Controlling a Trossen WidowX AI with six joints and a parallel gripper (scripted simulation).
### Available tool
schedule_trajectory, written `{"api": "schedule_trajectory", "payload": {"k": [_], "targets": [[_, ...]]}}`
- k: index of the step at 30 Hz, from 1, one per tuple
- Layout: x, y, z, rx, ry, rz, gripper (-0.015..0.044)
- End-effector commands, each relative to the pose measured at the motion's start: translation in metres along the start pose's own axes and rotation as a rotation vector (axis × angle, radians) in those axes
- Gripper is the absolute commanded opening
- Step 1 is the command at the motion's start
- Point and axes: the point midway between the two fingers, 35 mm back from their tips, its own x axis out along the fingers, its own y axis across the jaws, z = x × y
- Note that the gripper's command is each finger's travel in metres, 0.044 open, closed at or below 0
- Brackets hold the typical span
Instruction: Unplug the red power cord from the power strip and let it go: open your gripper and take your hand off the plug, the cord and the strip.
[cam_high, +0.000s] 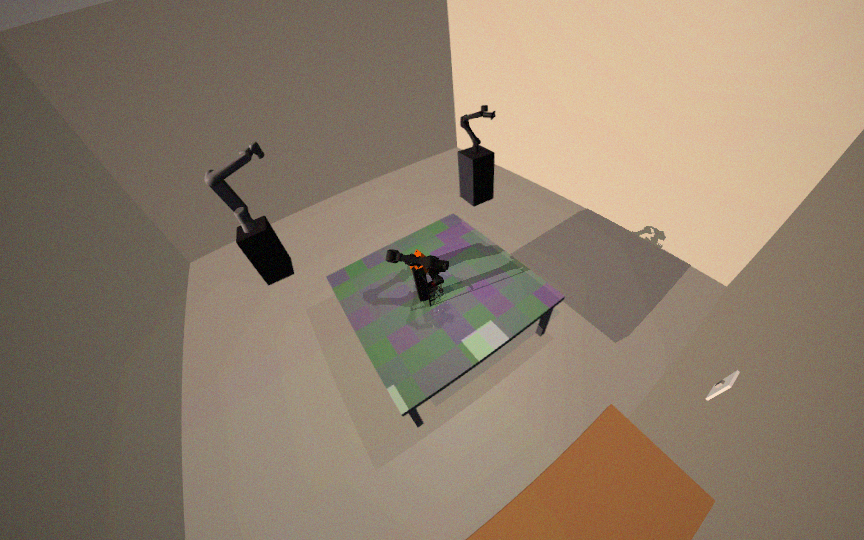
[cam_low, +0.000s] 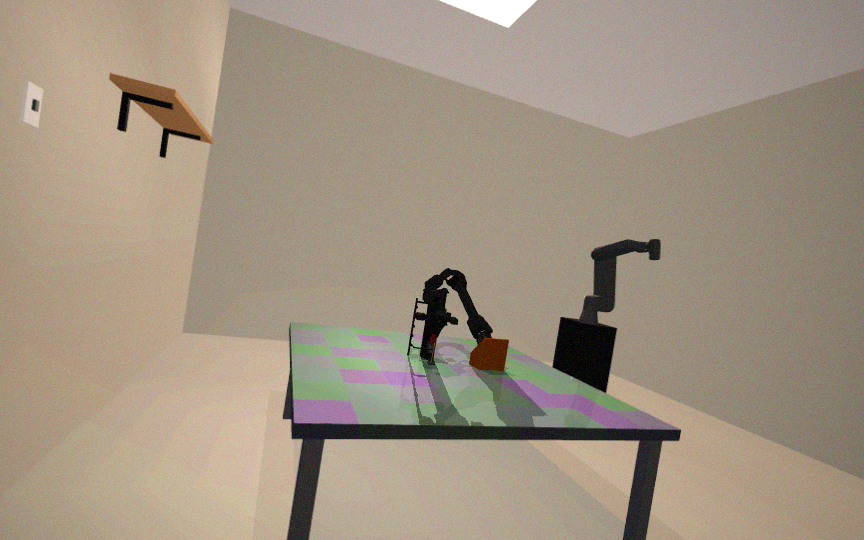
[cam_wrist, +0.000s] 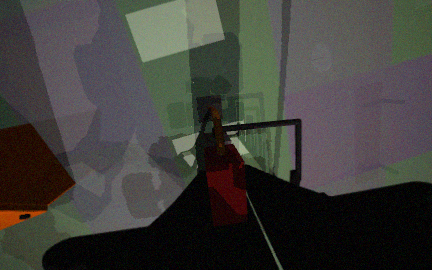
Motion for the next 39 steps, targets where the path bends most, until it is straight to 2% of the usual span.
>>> {"api": "schedule_trajectory", "payload": {"k": [1,27,33,39], "targets": [[-0.001,-0.001,0.006,0.001,-0.005,-0.002,0.0000],[-0.006,-0.002,0.048,0.000,-0.008,-0.004,0.0000],[-0.004,-0.001,0.042,-0.004,-0.004,-0.005,0.0157],[-0.004,-0.001,0.042,-0.004,-0.004,-0.005,0.0160]]}}
